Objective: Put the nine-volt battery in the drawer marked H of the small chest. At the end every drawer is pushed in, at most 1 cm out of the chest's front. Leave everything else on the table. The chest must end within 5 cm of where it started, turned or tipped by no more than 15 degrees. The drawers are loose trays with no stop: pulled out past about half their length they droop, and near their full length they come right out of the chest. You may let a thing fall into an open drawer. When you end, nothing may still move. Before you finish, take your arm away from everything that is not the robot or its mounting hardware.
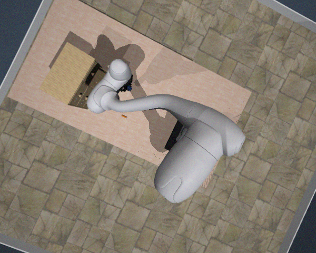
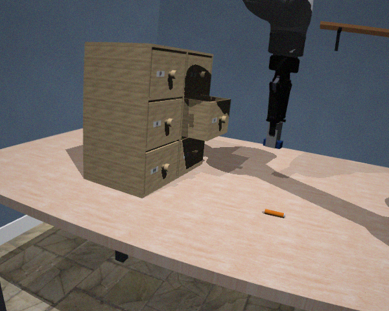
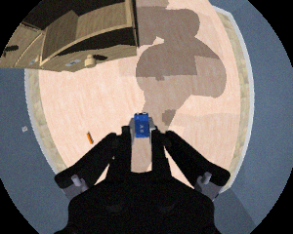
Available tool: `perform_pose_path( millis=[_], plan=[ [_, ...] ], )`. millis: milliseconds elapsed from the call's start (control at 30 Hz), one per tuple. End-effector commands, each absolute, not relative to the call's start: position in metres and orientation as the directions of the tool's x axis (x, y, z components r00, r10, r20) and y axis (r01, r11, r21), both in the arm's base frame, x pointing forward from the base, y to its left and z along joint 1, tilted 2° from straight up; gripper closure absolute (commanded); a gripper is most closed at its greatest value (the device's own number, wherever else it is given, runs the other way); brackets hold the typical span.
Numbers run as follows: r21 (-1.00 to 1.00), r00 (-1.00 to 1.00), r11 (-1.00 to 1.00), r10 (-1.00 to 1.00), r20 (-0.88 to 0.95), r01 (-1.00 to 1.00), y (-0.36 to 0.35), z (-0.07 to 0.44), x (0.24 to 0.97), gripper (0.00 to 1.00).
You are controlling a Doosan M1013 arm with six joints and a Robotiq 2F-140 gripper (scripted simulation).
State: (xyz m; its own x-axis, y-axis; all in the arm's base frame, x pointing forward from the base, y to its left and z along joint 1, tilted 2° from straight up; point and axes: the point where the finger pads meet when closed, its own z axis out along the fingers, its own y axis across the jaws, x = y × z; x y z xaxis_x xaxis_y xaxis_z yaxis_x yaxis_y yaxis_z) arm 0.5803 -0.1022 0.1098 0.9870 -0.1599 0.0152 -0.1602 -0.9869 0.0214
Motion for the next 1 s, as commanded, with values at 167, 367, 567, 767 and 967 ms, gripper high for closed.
perform_pose_path(
  millis=[167,367,567,767,967],
  plan=[
    [0.024,0.997,-0.997,-0.075,0.014,-0.076,-0.007,0.108,0.583,0.86],
    [0.024,0.997,-0.997,-0.075,0.014,-0.076,-0.007,0.108,0.583,0.86],
    [0.024,0.997,-0.997,-0.075,0.013,-0.076,-0.007,0.116,0.583,0.86],
    [0.024,0.997,-0.997,-0.075,0.013,-0.076,-0.006,0.134,0.583,0.86],
    [0.024,0.997,-0.997,-0.075,0.013,-0.076,-0.006,0.152,0.583,0.86]
  ],
)
